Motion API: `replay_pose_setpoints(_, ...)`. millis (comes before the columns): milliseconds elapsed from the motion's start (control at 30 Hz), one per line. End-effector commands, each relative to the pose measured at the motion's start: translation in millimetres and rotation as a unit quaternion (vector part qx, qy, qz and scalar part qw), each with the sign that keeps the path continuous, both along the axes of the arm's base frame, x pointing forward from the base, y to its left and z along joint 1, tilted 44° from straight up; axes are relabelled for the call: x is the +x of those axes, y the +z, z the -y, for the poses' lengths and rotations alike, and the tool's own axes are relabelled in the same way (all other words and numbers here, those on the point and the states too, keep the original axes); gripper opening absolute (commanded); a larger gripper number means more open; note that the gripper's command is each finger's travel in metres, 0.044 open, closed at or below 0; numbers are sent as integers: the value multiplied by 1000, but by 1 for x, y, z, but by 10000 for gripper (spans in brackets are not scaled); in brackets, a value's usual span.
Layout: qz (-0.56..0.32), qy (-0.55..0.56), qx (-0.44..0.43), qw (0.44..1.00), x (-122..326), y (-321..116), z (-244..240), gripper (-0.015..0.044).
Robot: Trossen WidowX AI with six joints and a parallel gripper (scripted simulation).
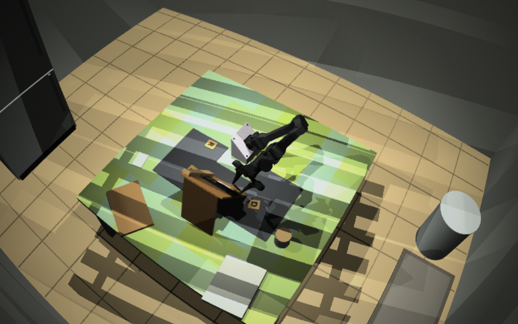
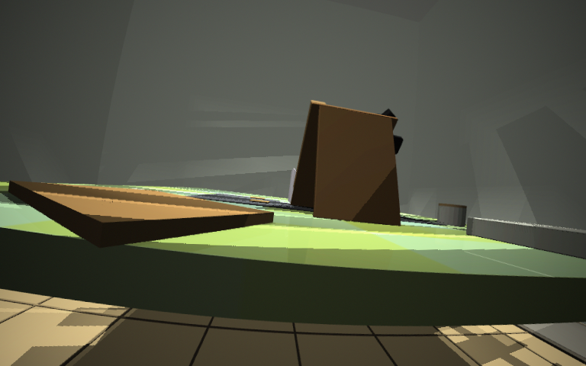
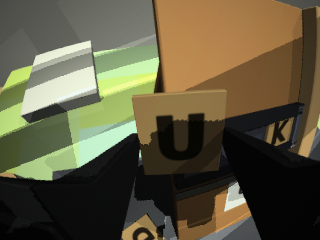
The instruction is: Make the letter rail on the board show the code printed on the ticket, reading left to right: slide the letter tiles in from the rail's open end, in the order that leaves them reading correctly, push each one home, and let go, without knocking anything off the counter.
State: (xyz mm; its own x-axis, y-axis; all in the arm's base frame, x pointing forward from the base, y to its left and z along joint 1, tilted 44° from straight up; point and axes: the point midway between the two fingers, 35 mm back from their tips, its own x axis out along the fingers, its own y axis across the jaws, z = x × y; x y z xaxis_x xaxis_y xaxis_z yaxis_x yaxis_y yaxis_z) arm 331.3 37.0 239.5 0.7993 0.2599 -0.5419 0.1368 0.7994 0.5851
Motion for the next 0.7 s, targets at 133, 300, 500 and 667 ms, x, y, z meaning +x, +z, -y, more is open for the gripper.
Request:
replay_pose_setpoints(133, 31, 58, 42, 997, -24, 19, -46, 0)
replay_pose_setpoints(300, 50, 96, 70, 992, -43, 33, -71, 0)
replay_pose_setpoints(500, 52, 101, 74, 991, -40, 32, -78, 0)
replay_pose_setpoints(667, 53, 101, 74, 991, -21, 23, -90, 0)
